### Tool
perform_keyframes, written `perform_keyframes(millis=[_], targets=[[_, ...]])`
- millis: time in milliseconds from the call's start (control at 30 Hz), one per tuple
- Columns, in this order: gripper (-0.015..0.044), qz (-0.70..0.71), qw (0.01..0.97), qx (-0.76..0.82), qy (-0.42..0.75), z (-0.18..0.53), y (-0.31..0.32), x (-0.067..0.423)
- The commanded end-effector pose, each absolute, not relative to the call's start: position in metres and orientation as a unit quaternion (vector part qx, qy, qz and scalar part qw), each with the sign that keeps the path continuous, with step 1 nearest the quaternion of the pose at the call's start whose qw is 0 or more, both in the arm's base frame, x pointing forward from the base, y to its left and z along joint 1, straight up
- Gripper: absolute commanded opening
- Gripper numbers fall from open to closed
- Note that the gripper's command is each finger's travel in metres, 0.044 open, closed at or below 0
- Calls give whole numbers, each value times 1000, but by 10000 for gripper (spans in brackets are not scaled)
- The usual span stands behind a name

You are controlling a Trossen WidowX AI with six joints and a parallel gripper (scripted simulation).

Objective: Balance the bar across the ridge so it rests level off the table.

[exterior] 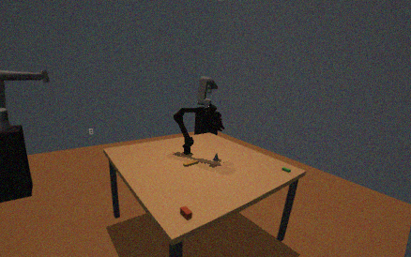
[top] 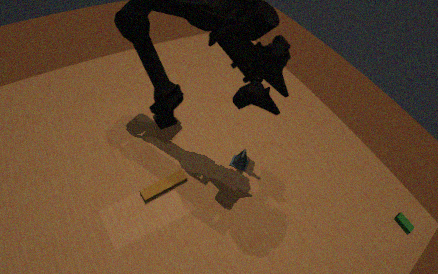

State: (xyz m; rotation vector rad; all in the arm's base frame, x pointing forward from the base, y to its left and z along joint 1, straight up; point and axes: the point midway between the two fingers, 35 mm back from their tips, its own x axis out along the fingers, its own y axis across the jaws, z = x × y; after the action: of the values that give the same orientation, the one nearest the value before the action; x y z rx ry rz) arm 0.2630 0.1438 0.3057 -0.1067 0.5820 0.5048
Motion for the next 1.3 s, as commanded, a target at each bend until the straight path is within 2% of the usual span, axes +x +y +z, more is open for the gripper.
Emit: perform_keyframes(millis=[0, 633, 1267], targets=[[315, 194, 923, -11, 333, 284, 126, 274], [315, -51, 856, 192, 477, 210, 41, 290], [315, -313, 691, 385, 526, 150, -39, 262]])
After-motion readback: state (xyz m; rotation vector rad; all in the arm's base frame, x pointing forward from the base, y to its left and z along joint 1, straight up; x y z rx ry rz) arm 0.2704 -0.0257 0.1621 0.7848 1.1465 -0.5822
